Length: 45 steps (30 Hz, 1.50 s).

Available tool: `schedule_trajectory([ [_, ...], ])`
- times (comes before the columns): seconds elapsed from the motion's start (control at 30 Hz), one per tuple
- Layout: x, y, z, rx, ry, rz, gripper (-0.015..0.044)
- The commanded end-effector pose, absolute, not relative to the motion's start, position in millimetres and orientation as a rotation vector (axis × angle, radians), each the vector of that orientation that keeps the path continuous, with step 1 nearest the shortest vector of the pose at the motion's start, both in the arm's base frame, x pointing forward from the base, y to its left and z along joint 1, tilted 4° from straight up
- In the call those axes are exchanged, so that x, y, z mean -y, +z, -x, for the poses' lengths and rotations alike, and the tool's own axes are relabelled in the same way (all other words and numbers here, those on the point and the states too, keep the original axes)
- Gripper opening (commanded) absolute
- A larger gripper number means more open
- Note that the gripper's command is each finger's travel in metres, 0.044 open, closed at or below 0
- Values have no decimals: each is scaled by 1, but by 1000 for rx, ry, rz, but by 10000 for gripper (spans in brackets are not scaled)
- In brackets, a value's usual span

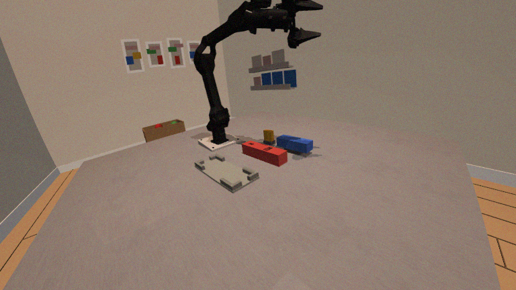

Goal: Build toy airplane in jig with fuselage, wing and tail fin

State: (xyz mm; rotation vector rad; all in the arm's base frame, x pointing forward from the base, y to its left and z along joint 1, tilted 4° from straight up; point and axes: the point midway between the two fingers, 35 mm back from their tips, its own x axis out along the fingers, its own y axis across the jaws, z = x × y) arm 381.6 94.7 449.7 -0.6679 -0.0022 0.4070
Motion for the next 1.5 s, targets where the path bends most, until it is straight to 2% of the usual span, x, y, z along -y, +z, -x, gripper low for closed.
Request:
schedule_trajectory([
  [0.0, -78, 381, -388, -291, 399, 527, 440],
  [0.27, -43, 261, -355, -853, 278, 250, 440],
  [0.57, -5, 172, -266, -1458, -21, -17, 440],
  [0.87, -4, 169, -264, -1470, -29, -21, 440],
  [1.03, -4, 120, -269, -1470, -29, -21, 440],
  [1.47, -4, 102, -271, -1470, -29, -21, 440],
])
